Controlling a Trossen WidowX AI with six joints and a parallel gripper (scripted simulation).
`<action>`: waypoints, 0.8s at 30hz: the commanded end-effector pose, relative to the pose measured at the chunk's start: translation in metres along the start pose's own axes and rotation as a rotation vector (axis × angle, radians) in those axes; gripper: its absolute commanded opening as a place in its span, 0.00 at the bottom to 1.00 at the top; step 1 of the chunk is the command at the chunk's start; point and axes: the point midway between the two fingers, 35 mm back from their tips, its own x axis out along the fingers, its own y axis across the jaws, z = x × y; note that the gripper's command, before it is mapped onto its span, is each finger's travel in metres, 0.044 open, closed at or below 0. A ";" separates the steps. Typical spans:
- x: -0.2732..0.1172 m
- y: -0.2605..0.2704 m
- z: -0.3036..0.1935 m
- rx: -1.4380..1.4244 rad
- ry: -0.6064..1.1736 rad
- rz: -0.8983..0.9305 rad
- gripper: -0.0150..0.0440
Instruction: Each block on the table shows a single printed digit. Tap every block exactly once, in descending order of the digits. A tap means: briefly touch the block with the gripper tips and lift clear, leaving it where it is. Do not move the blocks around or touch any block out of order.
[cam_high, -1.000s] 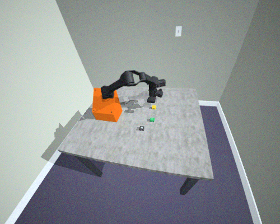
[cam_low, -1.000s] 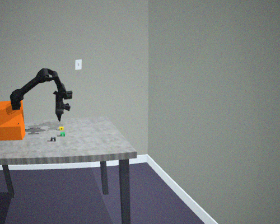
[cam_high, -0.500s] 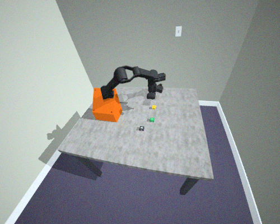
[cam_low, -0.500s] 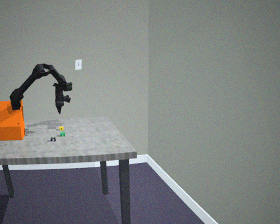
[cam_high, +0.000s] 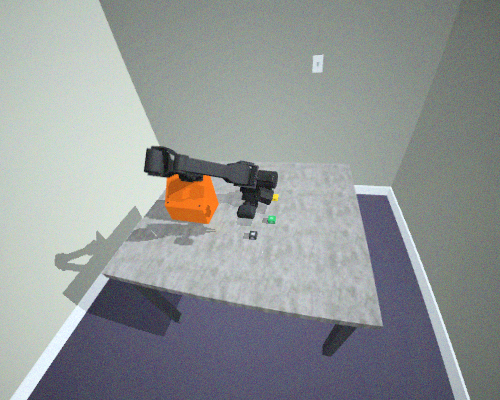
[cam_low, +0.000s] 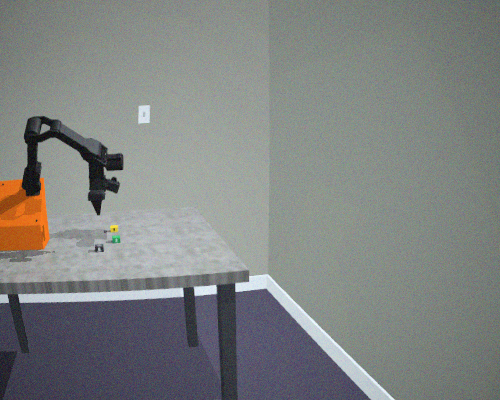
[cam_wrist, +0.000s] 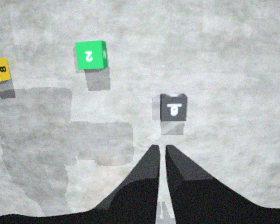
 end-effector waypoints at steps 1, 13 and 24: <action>0.000 -0.015 -0.013 -0.010 0.000 -0.013 0.29; 0.081 -0.016 -0.014 -0.010 0.001 -0.016 0.29; 0.096 -0.016 -0.014 -0.010 0.001 -0.016 0.29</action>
